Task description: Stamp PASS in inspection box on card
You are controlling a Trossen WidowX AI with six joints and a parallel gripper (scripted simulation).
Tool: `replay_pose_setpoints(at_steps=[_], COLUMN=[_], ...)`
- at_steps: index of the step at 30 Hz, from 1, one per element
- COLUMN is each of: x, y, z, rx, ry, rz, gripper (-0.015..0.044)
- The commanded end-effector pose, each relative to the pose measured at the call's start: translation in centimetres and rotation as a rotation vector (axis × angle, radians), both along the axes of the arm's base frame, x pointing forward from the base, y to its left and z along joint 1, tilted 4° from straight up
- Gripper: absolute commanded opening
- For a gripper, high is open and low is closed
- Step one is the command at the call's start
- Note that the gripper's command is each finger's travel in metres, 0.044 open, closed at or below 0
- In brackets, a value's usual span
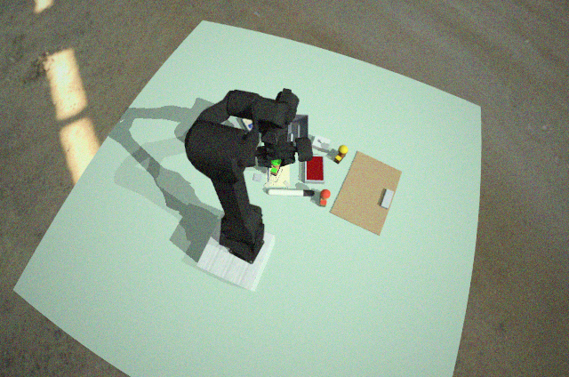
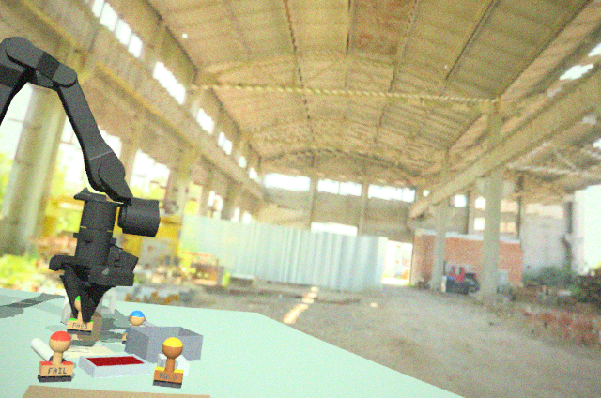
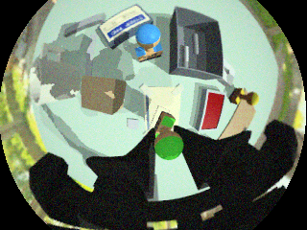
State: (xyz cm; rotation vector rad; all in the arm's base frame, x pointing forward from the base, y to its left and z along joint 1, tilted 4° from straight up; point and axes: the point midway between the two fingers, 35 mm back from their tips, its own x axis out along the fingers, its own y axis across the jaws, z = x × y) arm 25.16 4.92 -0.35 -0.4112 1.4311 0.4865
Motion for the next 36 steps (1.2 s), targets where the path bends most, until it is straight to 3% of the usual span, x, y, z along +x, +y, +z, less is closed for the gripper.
replay_pose_setpoints(at_steps=[1,36], x=[-0.1,-0.2], y=[0.0,0.1], z=[-0.4,-2.5], rx=[-0.003,-0.002], ry=[0.002,0.001], rz=[-0.003,-0.003], gripper=[0.0000,0.0000])
